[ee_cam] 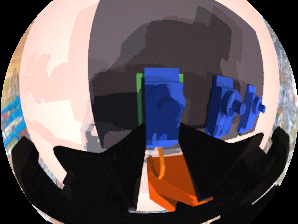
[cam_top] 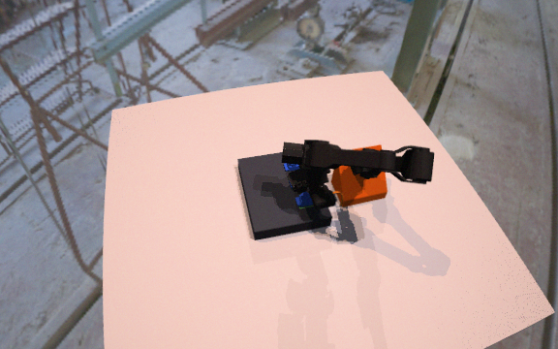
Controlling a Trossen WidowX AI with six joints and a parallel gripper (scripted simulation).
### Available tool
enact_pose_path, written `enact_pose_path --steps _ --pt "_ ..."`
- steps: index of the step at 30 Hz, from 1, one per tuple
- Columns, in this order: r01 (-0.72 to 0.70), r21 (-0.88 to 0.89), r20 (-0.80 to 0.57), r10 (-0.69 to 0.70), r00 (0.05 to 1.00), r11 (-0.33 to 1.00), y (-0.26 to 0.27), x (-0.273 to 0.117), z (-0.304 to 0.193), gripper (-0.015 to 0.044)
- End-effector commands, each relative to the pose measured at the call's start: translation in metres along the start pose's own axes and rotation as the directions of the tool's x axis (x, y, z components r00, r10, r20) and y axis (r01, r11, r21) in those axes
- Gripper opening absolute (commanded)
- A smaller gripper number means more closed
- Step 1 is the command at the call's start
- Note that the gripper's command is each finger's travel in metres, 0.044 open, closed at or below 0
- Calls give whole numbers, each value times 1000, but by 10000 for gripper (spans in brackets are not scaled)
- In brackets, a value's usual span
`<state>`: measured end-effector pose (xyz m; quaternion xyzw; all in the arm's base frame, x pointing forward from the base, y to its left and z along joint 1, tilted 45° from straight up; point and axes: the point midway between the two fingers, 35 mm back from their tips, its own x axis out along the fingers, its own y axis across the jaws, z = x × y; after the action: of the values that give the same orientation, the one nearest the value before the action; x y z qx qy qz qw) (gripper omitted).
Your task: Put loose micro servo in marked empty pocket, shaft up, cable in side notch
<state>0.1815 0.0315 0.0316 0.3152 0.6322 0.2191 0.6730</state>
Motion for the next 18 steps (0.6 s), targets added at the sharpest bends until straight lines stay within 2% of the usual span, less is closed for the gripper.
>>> enact_pose_path --steps 1,5,12,18 --pt "-3 5 1 3 1000 1000 0 4 0 0" --pt "-3 5 1 3 1000 1000 0 7 0 0" --pt "-3 5 1 3 1000 1000 0 4 0 184" --pt "-1 5 1 1 1000 1000 -1 -22 0 188"
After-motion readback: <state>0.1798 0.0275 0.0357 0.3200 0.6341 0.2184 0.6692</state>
